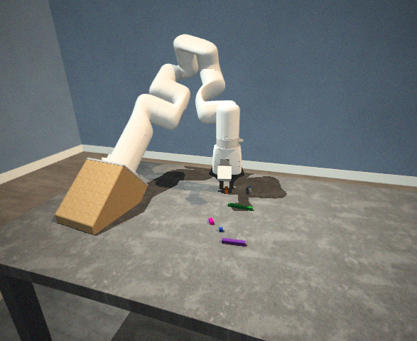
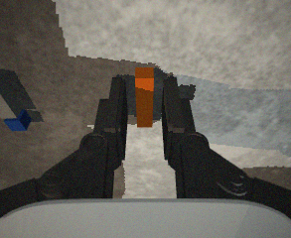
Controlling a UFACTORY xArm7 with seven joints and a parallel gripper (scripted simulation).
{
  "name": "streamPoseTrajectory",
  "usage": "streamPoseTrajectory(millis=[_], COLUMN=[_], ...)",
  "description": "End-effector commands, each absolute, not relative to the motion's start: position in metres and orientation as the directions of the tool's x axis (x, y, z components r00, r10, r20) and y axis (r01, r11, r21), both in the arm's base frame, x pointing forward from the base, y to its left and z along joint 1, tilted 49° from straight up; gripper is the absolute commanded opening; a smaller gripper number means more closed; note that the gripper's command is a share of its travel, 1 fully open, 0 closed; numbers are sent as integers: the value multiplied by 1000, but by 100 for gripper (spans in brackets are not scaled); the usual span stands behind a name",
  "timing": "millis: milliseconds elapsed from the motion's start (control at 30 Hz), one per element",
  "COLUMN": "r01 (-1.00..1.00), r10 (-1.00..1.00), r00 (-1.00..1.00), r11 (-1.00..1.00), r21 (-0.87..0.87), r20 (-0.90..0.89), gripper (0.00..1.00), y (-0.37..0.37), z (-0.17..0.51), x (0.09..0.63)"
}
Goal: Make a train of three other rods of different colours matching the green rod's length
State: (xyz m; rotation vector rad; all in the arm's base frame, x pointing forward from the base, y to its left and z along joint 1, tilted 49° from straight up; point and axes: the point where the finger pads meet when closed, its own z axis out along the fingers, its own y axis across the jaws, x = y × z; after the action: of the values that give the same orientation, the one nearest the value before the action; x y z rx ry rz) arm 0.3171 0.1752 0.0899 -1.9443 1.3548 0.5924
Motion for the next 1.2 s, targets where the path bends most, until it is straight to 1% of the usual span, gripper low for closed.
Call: streamPoseTrajectory(millis=[0, 1033, 1067, 1167], r01=[-936, -936, -936, -936], r10=[-624, -624, -624, -624], r00=[352, 352, 352, 352], r11=[-220, -220, -220, -220], r21=[-276, -276, -276, -276], r20=[-697, -697, -697, -697], gripper=[24, 24, 4, 4], y=[174, 174, 174, 174], z=[90, 90, 90, 90], x=[318, 318, 318, 318])
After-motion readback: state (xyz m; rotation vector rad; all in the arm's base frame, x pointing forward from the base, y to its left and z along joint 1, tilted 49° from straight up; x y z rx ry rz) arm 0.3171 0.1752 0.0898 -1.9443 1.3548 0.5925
